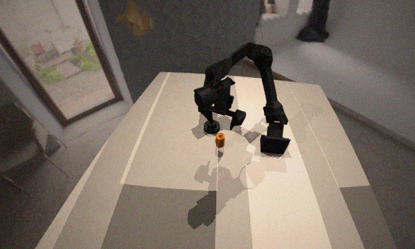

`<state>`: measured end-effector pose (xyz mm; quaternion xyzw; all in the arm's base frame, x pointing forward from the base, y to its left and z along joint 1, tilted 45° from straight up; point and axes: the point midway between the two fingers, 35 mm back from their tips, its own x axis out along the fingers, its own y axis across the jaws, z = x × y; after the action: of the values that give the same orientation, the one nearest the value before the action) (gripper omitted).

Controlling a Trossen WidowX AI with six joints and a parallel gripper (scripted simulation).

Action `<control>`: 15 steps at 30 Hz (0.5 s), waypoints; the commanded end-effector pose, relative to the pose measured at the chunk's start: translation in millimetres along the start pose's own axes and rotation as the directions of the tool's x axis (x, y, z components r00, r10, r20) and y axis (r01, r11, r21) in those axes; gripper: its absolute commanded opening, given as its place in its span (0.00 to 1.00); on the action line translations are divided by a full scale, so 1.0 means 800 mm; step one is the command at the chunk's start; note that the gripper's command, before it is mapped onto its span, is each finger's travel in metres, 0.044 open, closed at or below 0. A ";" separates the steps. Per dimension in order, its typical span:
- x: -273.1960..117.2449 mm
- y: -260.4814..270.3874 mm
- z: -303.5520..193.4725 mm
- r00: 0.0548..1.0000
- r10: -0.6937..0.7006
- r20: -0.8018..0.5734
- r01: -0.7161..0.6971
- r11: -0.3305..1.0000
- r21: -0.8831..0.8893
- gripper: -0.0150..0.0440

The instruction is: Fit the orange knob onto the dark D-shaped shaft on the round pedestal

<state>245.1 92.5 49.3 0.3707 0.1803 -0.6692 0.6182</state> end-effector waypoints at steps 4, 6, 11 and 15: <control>0.000 0.002 -0.001 1.000 0.004 0.004 -0.001 0.851 -0.525 1.00; 0.000 0.002 -0.001 1.000 0.004 0.004 0.000 0.732 -0.681 1.00; 0.000 0.002 -0.001 1.000 0.004 0.004 0.002 0.322 -0.947 1.00; 0.000 0.002 -0.001 1.000 0.004 0.004 0.004 -0.067 -0.998 1.00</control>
<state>245.5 92.8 49.0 0.0703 0.4489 -0.5282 0.7173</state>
